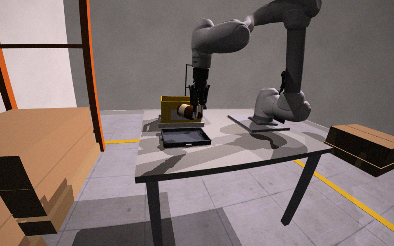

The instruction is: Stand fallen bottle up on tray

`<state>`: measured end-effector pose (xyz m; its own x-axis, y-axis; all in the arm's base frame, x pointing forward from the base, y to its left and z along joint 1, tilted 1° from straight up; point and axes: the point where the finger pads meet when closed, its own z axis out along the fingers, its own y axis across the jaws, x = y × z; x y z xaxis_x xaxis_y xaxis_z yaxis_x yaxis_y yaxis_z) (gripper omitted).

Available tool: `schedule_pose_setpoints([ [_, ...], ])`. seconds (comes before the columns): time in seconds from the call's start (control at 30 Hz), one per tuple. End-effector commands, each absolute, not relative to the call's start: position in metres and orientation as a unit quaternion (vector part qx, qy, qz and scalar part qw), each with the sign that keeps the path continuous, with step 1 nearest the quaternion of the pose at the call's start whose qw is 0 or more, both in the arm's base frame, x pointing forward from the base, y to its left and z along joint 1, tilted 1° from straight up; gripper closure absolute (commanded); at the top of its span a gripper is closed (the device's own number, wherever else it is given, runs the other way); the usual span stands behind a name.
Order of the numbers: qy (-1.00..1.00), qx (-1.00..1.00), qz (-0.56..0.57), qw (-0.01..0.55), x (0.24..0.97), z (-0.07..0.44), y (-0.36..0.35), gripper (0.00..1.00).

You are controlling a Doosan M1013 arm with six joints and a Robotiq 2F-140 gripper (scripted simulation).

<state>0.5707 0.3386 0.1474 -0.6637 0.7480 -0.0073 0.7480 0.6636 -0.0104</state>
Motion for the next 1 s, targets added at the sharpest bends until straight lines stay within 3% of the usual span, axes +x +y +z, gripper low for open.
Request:
schedule_pose_setpoints([
  [0.0, 0.912, 0.410, -0.006, 0.001, 0.571, 0.153, 0.339, 0.90],
  [0.97, 0.912, 0.410, -0.006, 0.001, 0.571, 0.185, 0.339, 0.90],
])
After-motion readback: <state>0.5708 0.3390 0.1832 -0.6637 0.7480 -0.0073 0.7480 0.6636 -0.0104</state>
